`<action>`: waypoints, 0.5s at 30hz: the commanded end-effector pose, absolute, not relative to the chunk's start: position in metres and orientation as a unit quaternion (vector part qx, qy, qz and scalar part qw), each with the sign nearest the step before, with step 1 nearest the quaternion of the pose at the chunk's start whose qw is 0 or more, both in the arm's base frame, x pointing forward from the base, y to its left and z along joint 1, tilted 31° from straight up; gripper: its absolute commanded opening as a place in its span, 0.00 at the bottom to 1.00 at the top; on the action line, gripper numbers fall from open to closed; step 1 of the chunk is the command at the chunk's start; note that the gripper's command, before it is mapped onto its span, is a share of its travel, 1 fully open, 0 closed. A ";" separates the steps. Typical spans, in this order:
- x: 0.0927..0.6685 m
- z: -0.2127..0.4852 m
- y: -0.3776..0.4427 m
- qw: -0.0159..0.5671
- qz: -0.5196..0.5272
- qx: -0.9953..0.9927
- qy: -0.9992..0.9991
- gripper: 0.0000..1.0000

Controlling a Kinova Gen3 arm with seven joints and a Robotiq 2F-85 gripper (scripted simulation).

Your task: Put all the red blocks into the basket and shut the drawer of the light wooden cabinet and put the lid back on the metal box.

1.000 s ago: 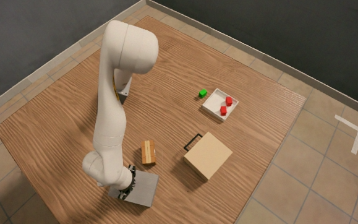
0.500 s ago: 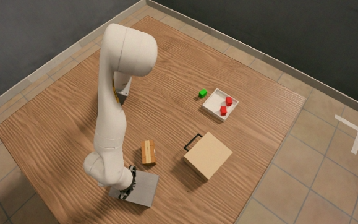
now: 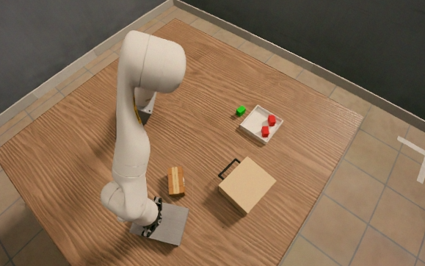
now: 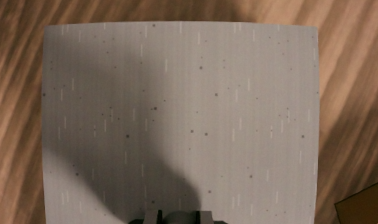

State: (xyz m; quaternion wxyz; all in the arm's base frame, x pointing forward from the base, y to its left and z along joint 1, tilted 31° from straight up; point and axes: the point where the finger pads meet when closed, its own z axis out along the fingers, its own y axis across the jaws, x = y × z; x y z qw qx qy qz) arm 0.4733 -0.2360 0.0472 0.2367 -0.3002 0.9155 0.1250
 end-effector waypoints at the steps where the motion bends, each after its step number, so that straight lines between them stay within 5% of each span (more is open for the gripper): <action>1: 0.474 0.045 -0.233 0.237 0.125 -0.302 0.915 0.10; 15: 0.475 0.043 -0.232 0.237 0.125 -0.303 0.915 0.10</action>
